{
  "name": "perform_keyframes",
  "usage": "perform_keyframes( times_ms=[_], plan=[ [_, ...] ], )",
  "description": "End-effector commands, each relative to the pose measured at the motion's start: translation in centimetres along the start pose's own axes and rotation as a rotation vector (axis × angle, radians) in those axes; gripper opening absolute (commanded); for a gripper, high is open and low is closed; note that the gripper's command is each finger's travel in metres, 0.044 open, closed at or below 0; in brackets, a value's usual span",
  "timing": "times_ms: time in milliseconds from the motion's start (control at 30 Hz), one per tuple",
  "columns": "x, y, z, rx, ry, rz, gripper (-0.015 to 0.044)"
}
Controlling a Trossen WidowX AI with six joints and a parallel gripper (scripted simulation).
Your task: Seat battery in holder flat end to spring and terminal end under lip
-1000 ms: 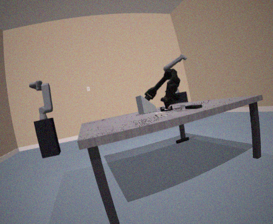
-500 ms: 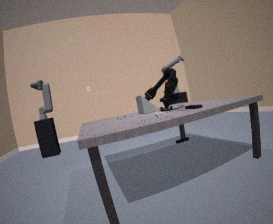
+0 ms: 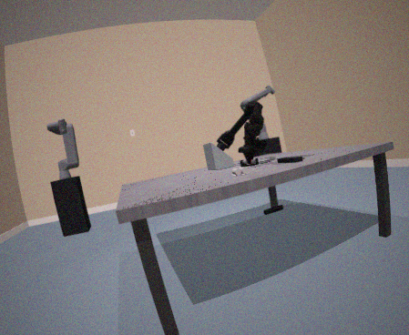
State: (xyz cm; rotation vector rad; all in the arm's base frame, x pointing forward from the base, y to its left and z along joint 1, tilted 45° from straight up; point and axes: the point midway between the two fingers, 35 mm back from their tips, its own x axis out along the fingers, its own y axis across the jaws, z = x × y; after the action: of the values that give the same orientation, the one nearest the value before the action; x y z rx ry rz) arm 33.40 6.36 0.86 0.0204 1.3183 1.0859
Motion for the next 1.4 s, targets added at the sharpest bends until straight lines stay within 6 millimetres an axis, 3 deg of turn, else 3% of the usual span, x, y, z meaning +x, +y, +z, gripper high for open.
perform_keyframes(
  times_ms=[0,1367],
  plan=[
    [0.2,0.1,0.2,-0.009,-0.034,0.003,0.0081],
    [0.5,0.4,-1.2,-0.027,-0.188,-0.013,0.0081]
  ],
)
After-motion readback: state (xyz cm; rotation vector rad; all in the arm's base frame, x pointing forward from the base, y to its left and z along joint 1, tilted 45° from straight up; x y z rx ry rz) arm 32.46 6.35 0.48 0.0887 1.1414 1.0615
